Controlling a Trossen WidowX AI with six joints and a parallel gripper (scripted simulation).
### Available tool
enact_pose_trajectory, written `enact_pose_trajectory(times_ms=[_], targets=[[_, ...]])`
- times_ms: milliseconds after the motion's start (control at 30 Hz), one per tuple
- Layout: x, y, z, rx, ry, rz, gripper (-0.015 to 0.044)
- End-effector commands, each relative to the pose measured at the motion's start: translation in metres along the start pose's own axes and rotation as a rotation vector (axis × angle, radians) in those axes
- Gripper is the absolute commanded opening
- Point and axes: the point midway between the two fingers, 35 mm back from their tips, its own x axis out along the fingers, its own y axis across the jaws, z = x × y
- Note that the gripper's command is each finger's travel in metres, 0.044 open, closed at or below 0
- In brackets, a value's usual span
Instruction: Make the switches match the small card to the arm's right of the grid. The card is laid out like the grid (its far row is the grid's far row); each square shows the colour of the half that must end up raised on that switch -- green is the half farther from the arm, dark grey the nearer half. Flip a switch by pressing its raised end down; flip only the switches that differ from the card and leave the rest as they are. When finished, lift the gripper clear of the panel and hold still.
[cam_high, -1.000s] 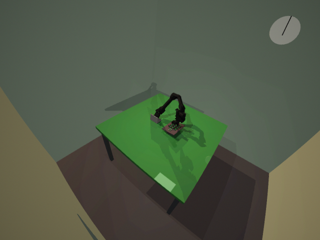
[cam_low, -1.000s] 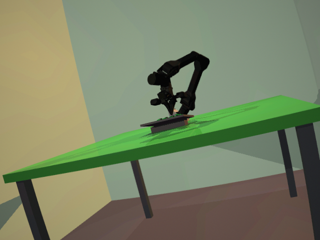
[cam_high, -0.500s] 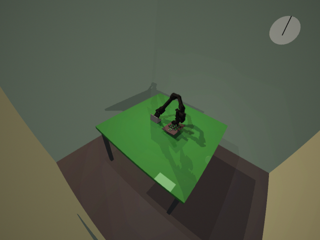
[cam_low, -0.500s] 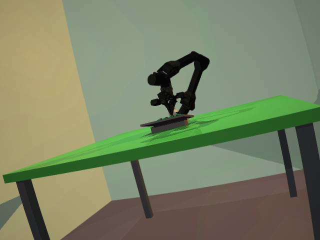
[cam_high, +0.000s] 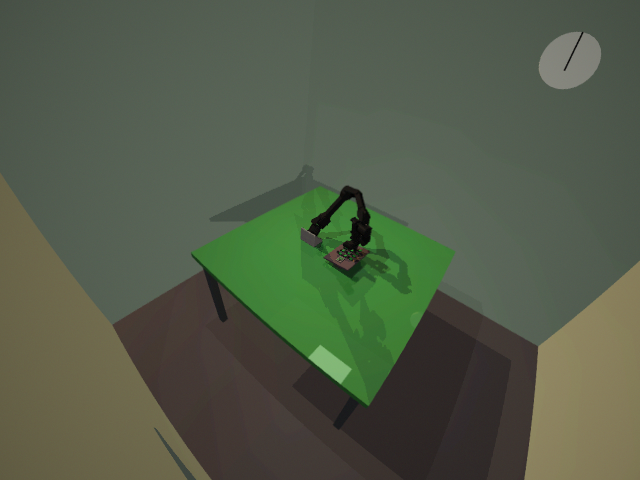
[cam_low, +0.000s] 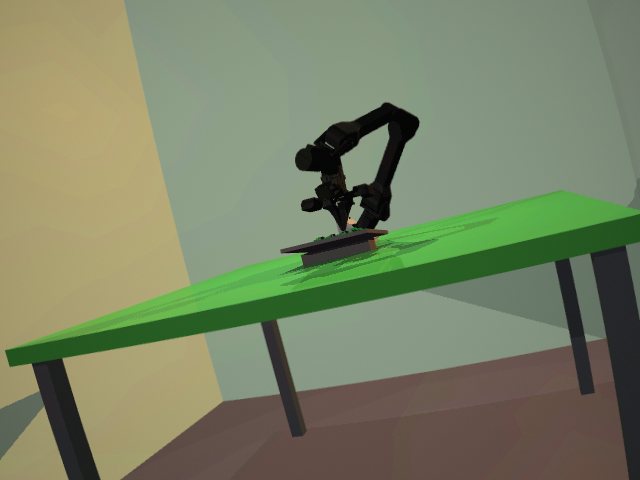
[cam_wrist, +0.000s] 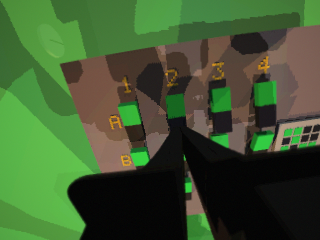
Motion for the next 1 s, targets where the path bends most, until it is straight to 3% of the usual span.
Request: enact_pose_trajectory(times_ms=[0,967], targets=[[0.001,0.0004,0.0001,0.005,-0.001,0.004,0.0],[0.0048,0.0004,0.0,0.005,-0.002,0.004,0.0]])
